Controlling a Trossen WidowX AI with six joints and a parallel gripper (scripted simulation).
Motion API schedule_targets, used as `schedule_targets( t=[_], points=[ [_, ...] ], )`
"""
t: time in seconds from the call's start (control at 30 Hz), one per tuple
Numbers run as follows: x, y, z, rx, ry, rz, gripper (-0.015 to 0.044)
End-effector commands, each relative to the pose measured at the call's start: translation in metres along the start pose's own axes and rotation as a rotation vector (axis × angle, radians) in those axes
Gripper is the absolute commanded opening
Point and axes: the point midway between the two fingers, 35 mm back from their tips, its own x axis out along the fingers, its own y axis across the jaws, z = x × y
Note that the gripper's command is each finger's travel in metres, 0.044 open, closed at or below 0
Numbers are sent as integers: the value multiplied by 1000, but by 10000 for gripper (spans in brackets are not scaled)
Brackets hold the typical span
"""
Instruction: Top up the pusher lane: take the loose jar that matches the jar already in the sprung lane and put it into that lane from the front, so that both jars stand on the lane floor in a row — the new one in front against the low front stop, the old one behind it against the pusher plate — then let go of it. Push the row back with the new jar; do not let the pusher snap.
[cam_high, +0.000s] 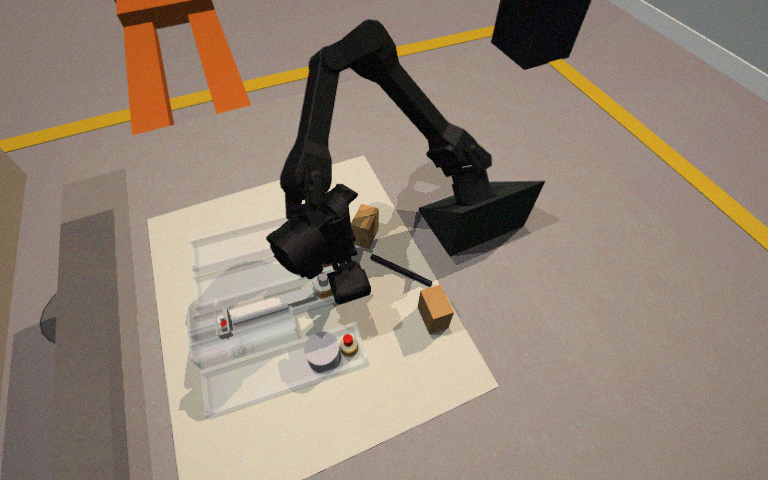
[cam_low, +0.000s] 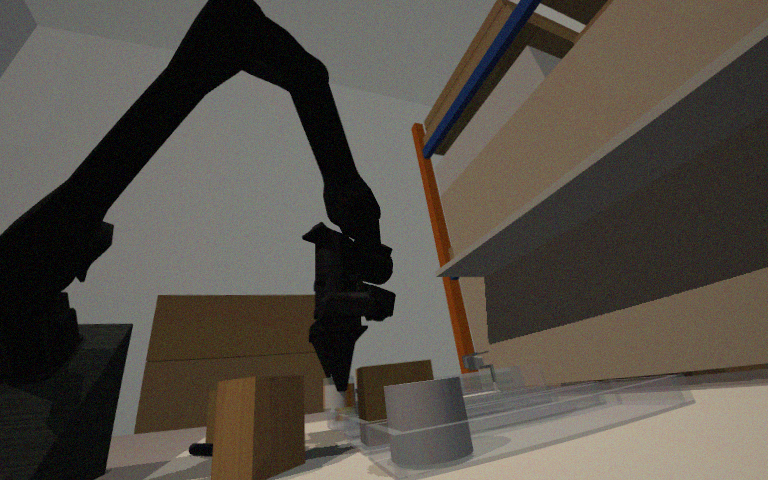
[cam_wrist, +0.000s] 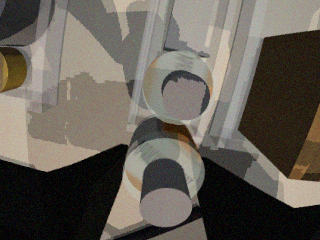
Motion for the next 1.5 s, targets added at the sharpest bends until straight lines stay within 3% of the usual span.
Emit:
schedule_targets(
  t=[0.0,1.47],
  points=[
    [-1,-1,8,11,-17,-5,0],
    [-3,-3,24,11,-18,-6,0]
  ],
)
